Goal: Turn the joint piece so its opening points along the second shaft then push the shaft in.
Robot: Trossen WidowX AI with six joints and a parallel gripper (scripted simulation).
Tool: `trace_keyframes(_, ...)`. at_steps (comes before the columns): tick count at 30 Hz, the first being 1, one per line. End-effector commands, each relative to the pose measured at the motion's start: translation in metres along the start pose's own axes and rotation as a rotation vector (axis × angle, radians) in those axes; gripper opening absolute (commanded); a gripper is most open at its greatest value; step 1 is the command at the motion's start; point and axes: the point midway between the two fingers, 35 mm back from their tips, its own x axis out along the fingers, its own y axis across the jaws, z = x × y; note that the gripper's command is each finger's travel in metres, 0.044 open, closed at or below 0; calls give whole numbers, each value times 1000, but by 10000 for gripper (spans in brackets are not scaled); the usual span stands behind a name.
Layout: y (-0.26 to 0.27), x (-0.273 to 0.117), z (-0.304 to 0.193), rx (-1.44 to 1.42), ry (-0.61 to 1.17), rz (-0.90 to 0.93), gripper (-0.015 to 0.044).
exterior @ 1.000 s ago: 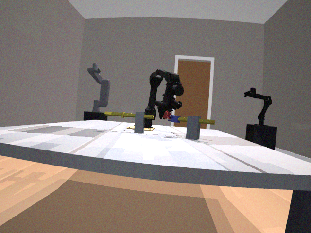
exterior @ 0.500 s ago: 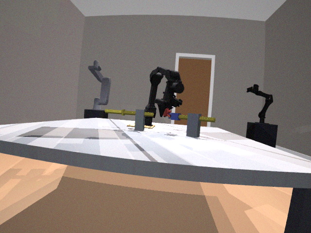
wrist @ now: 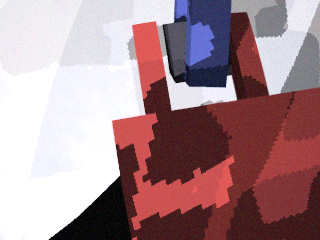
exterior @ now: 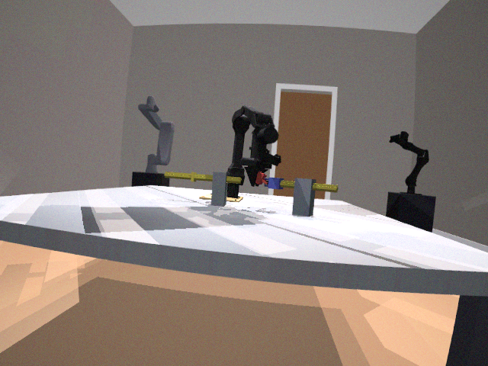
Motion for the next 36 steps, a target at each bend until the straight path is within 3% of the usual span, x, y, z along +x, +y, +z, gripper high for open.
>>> trace_keyframes(1, -2, 3, -1, -36, -59, 2, 0)
trace_keyframes(12, -7, 12, -2, -152, -241, 24, 0)
trace_keyframes(36, -8, 13, -2, -166, -276, 37, 0)
